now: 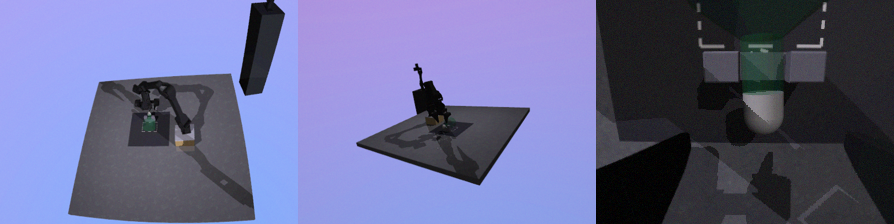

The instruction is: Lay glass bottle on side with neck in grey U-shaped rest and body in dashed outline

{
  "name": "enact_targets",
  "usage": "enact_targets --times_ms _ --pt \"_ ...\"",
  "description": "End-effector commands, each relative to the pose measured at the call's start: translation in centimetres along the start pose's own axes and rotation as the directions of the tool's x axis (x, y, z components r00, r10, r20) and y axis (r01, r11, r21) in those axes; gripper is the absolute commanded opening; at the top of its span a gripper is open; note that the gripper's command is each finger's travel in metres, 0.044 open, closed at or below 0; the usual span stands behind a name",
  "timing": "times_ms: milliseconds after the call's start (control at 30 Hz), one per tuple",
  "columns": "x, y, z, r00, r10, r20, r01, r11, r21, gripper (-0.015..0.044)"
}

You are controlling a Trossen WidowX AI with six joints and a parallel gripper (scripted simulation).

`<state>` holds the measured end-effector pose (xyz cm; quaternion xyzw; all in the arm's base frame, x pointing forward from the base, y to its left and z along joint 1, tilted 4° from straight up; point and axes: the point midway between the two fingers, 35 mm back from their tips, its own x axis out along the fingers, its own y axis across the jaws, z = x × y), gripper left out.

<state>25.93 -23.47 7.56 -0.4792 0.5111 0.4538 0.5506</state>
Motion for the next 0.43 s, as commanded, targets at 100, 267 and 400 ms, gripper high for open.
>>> enact_targets --times_ms 100,267,400 --pt "-3.1 -0.2 0.8 0.995 0.005 -0.097 -0.004 1.000 0.018 0.0440" --pt "-3.8 -0.3 0.9 0.995 0.005 -0.097 -0.004 1.000 0.018 0.0440" --pt "-3.8 -0.3 0.9 0.995 0.005 -0.097 -0.004 1.000 0.018 0.0440"
